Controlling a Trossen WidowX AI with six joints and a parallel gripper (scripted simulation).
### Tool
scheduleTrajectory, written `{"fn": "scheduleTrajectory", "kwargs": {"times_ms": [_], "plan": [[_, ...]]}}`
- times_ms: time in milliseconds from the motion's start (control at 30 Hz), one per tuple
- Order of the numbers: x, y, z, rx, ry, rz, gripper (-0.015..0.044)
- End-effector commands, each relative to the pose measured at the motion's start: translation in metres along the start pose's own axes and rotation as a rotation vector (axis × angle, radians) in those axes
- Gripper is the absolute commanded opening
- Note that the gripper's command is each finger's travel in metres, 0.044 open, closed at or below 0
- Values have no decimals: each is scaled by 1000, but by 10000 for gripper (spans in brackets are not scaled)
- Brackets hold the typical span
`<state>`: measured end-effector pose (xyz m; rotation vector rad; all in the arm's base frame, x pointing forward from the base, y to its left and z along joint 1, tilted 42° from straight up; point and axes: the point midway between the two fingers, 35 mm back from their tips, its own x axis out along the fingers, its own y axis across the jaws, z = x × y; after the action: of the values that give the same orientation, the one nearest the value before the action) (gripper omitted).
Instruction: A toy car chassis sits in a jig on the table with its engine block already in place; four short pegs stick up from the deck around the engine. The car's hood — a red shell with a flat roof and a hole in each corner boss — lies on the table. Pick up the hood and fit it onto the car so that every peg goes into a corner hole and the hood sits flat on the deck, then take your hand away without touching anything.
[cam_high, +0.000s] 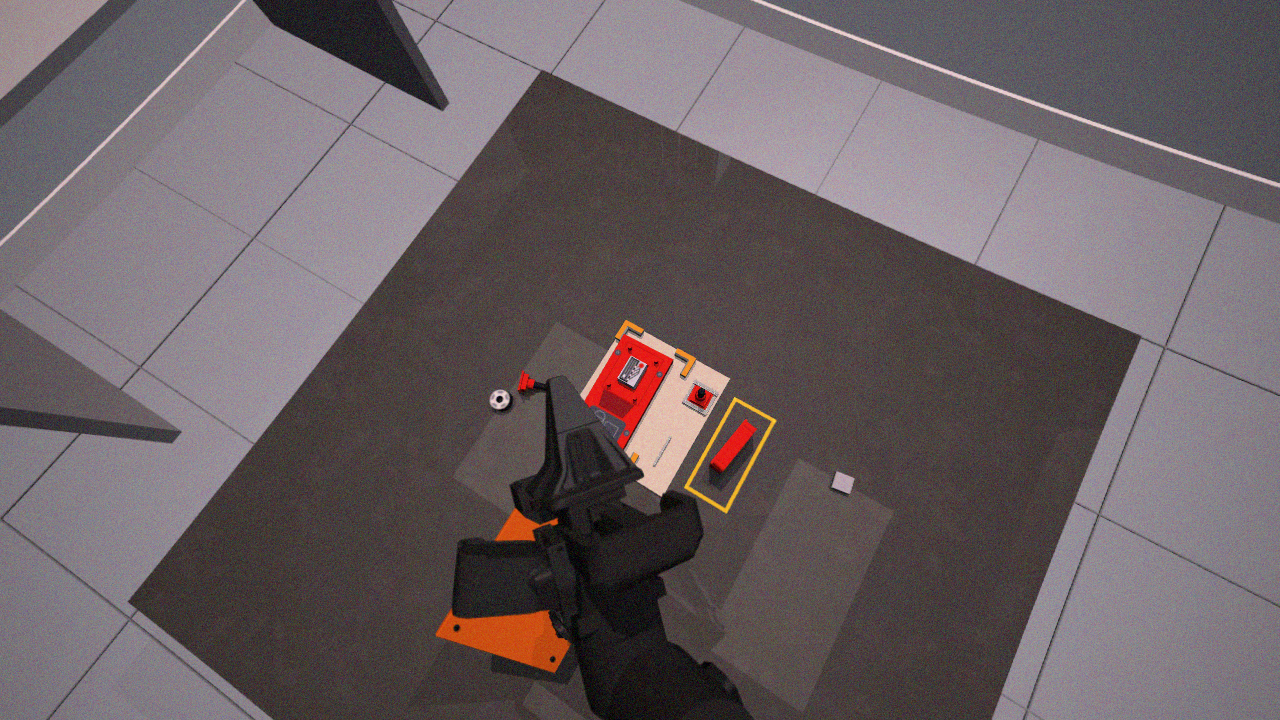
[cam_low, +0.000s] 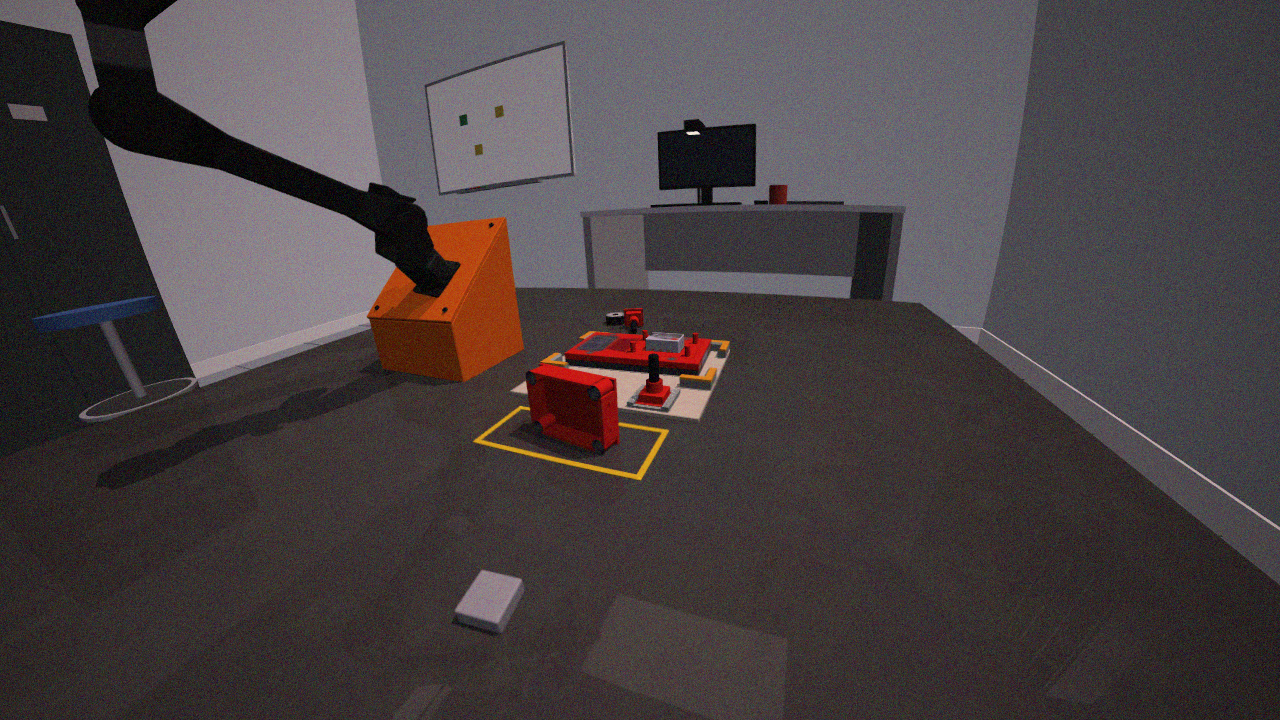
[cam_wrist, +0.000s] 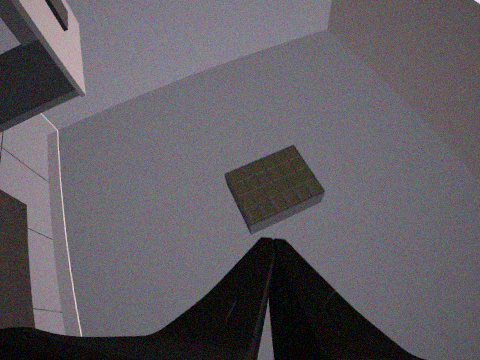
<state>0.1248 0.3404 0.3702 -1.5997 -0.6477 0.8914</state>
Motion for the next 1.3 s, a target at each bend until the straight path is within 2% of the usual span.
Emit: {"fn": "scheduleTrajectory", "kwargs": {"times_ms": [0, 267, 567, 833, 1067, 1133, 1267], "plan": [[33, 46, -46, -184, 159, 181, 0], [57, 130, -138, -466, 341, 568, 0], [33, 225, -237, -685, 371, 1078, 0], [-27, 305, -304, -766, 207, 1541, 0], [-99, 367, -337, -734, -98, 1887, 0], [-113, 376, -340, -718, -164, 1935, 0], [-114, 377, -341, -716, -173, 1941, 0]]}}
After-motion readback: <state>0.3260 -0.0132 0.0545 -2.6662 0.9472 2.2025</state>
